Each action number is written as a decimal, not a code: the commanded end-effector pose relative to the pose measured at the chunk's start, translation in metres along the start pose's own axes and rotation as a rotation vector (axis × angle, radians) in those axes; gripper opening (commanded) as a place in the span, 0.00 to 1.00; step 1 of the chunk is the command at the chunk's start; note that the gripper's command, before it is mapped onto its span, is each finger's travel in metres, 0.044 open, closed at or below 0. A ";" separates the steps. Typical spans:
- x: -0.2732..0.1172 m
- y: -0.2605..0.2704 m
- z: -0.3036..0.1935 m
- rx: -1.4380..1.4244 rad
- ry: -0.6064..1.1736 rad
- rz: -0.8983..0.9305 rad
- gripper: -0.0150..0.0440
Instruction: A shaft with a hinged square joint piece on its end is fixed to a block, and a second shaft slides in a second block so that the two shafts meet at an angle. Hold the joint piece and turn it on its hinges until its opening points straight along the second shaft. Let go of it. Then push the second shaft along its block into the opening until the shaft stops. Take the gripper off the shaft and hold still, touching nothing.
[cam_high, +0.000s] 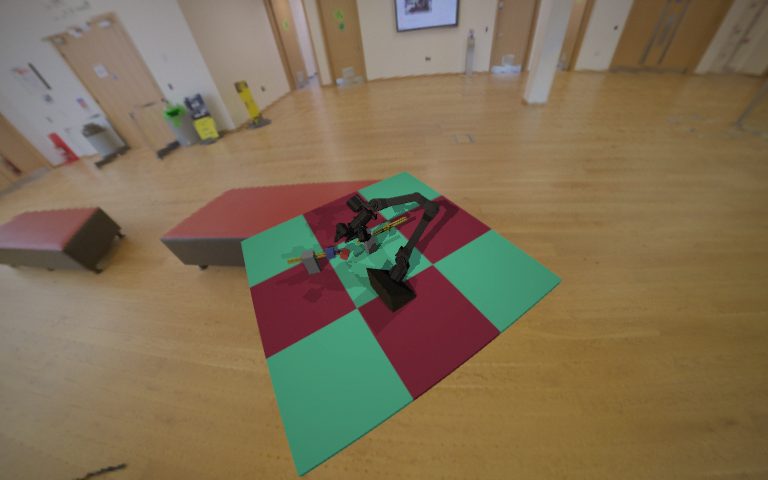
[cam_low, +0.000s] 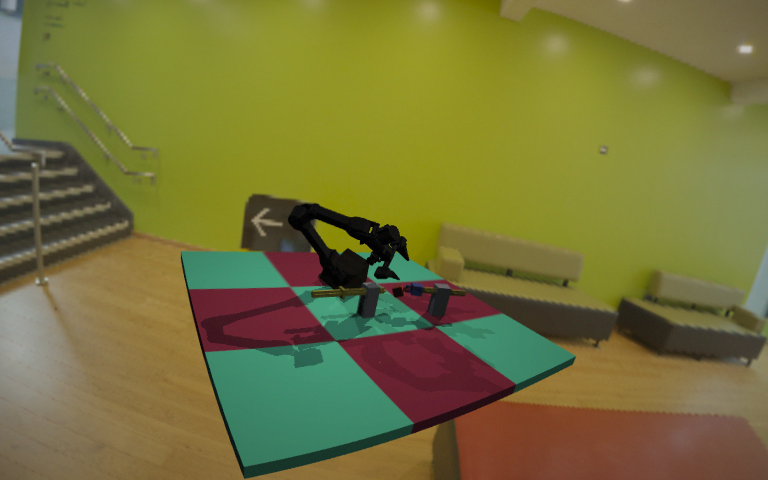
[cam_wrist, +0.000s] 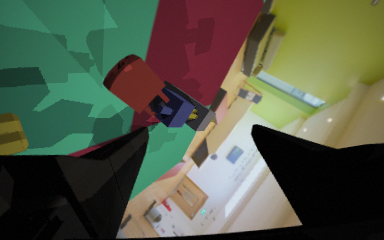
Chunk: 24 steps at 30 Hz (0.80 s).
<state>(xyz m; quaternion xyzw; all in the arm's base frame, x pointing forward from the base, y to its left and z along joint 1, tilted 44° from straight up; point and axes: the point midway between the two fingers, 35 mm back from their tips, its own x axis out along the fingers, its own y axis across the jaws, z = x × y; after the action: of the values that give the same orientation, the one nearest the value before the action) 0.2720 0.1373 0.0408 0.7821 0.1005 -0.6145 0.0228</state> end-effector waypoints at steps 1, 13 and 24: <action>0.003 -0.001 0.000 0.105 -0.019 0.027 1.00; 0.007 -0.001 0.001 0.429 -0.047 0.116 1.00; 0.010 0.000 0.002 0.721 -0.043 0.208 1.00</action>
<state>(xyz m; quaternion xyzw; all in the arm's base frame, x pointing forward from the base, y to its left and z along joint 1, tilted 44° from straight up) 0.2721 0.1376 0.0326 0.7407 -0.1692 -0.6277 -0.1699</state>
